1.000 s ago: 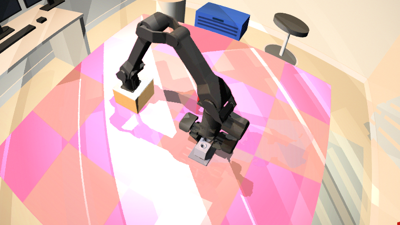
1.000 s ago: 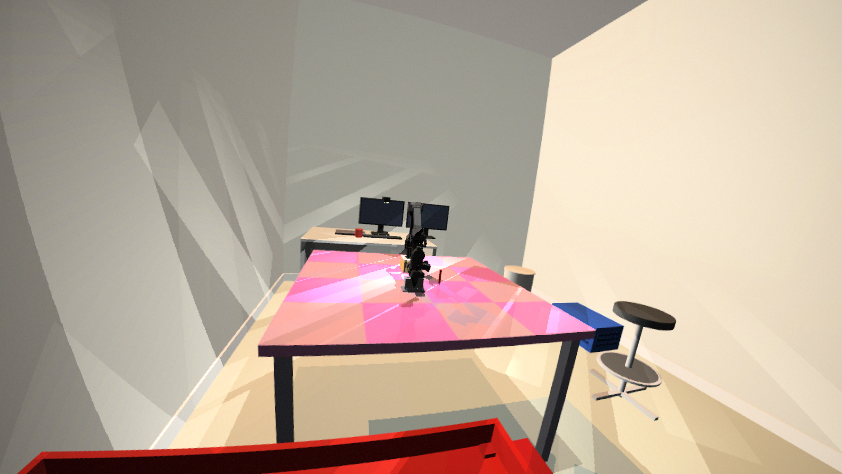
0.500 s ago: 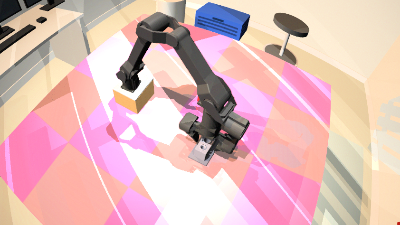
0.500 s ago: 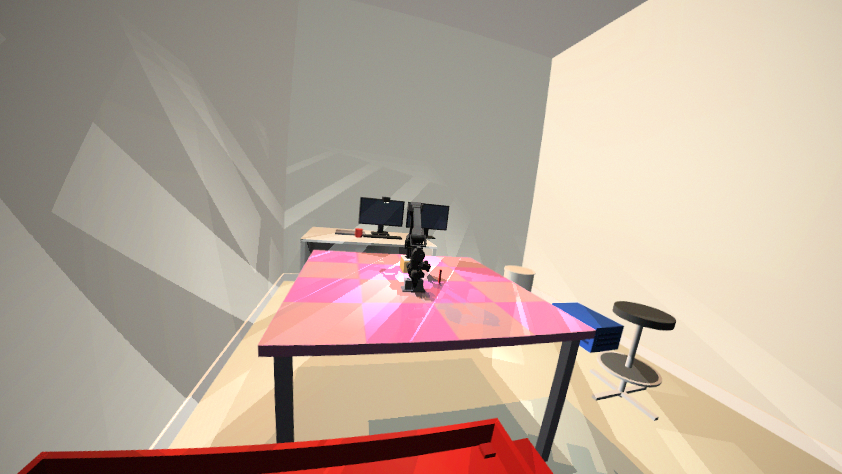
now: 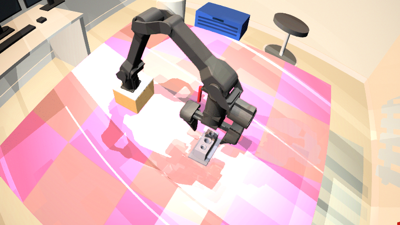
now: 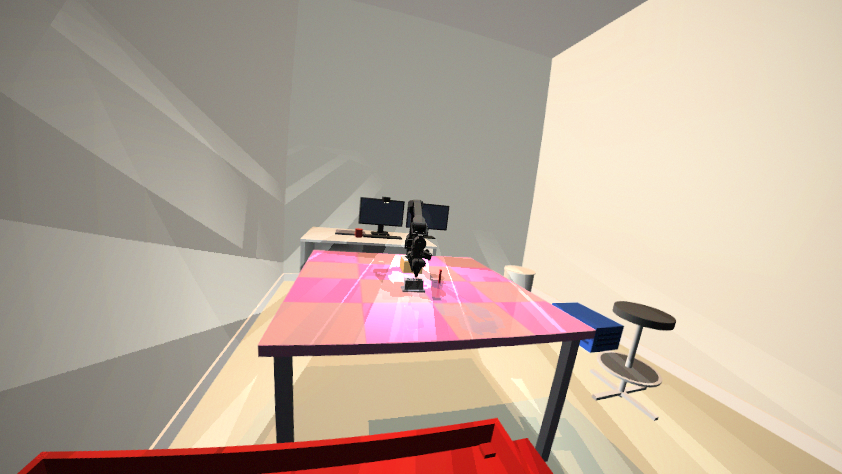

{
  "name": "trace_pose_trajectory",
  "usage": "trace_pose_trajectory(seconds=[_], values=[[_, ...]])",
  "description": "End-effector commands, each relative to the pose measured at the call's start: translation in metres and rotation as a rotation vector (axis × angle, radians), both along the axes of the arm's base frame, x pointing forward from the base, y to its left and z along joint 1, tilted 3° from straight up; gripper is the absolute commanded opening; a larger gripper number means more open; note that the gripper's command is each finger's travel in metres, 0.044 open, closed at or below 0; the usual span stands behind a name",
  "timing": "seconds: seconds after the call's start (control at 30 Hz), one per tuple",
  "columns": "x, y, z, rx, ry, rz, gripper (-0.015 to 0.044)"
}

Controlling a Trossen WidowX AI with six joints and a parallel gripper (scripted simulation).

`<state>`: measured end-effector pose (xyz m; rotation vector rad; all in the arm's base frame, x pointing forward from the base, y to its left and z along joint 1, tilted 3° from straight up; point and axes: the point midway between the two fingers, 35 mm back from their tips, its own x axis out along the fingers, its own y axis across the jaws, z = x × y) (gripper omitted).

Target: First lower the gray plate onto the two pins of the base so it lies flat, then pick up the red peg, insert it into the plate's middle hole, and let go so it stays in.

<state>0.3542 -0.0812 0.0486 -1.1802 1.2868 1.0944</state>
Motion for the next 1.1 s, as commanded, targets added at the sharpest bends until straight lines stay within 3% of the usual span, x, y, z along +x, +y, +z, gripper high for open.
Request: trace_pose_trajectory(seconds=[0.0, 0.27, 0.77, 1.07], values=[[-0.002, 0.004, 0.055, -0.003, -0.027, -0.001, 0.044], [-0.001, 0.008, 0.056, -0.001, -0.03, -0.054, 0.044], [-0.035, 0.11, 0.051, 0.054, -0.087, -1.201, 0.044], [-0.055, 0.141, 0.048, 0.062, -0.094, -1.532, 0.044]])
